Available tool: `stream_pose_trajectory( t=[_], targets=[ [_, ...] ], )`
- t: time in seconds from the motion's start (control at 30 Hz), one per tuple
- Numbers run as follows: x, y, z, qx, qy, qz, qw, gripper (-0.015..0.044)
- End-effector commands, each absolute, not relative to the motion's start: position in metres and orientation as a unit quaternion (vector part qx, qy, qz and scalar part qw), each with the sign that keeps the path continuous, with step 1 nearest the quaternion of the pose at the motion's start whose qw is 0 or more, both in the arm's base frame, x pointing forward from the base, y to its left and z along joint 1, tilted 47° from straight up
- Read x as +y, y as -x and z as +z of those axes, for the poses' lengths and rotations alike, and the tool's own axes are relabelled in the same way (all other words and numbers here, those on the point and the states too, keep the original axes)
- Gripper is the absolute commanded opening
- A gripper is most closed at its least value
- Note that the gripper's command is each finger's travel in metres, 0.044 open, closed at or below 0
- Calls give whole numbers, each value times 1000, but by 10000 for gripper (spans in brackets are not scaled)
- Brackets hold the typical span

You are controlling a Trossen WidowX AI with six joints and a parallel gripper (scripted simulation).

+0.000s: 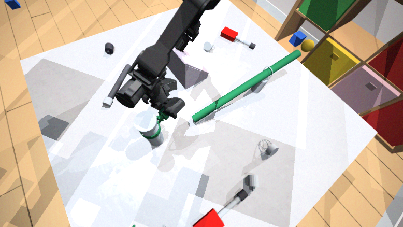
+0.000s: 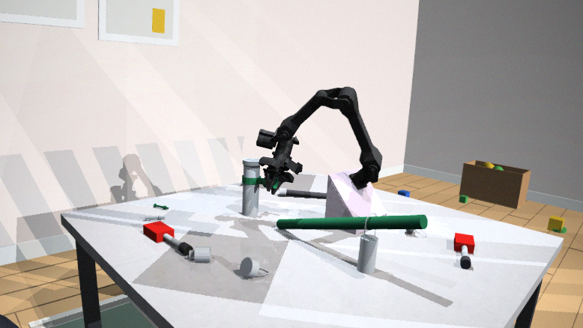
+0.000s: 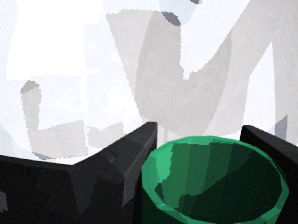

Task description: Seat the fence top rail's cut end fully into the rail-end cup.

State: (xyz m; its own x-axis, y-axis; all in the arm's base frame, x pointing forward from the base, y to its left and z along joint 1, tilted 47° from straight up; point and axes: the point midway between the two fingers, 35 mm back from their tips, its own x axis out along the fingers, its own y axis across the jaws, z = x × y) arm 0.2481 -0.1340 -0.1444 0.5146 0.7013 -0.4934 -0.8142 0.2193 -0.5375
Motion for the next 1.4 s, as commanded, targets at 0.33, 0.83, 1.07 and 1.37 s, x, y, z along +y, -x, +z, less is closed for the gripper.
stream_pose_trajectory(
  t=[0.33,0.83,1.07,1.37],
  targets=[
    [-133,-258,-143,117,368,473,792,0],
    [-132,-267,-142,154,346,459,804,0],
    [-132,-272,-141,176,333,450,810,0],
    [-132,-278,-141,201,317,440,816,0]
  ],
)
